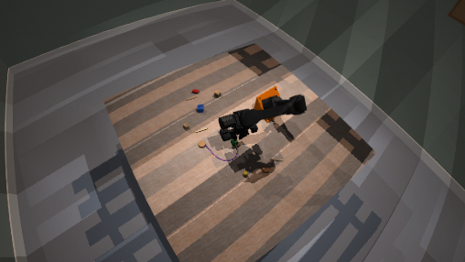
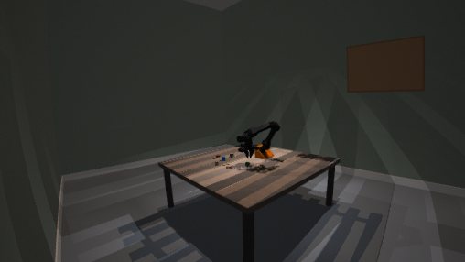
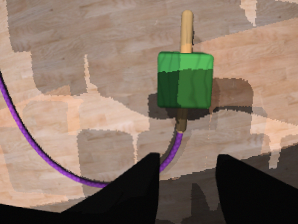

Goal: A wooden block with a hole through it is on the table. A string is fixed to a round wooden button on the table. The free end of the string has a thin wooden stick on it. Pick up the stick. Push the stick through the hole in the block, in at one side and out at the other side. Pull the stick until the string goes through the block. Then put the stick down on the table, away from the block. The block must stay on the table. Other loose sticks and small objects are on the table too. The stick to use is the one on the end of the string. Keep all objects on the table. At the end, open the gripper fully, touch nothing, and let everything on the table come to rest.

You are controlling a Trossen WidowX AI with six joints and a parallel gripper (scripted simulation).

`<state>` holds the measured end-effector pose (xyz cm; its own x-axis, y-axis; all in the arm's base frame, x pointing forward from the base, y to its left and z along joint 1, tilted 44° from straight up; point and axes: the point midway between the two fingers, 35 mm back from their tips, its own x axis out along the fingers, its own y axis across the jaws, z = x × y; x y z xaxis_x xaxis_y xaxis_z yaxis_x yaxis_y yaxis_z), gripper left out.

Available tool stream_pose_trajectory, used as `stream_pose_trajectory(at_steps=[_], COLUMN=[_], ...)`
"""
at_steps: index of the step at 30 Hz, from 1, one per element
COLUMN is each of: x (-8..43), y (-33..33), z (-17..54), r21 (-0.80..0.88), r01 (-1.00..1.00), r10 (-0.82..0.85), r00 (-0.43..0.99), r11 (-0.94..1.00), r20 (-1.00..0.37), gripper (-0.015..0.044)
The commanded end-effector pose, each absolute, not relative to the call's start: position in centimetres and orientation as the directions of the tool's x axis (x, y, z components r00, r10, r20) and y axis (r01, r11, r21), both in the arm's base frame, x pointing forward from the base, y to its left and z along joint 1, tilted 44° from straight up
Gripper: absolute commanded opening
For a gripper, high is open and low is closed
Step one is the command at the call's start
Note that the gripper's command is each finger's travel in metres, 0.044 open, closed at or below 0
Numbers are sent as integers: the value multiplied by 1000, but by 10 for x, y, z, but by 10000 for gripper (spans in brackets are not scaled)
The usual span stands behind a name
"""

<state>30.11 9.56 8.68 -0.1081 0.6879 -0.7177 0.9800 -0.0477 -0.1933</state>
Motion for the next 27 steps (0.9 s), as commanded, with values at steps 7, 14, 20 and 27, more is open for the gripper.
stream_pose_trajectory(at_steps=[7, 14, 20, 27], x=[300, 300, 299, 298], y=[87, 80, 72, 64], z=[98, 92, 86, 79], r21=[-194, 154, 487, 665], r01=[980, 937, 621, 156], r10=[689, 686, 684, 682], r00=[-112, -112, -111, -111], r11=[-42, 314, 614, 730], r20=[-716, -719, -721, -723], gripper=[121, 121, 121, 121])
